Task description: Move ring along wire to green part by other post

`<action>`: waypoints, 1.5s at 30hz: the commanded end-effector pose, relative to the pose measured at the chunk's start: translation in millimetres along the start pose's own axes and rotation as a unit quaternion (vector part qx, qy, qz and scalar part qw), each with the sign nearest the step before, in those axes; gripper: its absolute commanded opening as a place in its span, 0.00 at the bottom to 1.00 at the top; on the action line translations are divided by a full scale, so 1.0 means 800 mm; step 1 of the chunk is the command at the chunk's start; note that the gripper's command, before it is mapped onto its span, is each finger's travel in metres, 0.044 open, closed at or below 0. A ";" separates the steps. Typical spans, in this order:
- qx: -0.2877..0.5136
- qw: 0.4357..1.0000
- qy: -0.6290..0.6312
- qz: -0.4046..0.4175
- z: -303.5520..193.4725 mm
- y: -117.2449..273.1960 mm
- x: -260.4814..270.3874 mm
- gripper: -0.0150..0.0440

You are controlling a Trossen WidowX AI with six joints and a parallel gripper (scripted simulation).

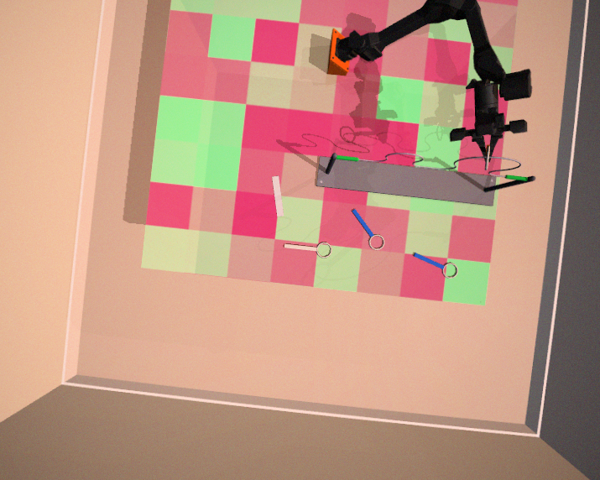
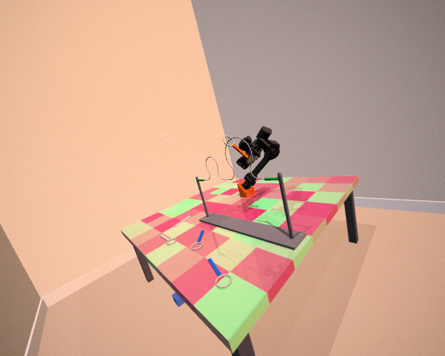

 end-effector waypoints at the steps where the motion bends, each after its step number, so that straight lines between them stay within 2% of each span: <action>1: -0.002 1.000 -0.021 0.011 -0.001 0.002 0.002 0.00; 45: -0.010 0.956 -0.265 0.128 -0.001 0.002 0.024 0.00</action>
Point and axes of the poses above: the point midway between the two fingers, 35 mm back from their tips, its own y axis back along the fingers, its own x axis across the jaws, z = x × y, the point moved 2 cm from there along y, back along the fingers, and after that the axes turned 12 degrees about -y, right-handed, at the moved point
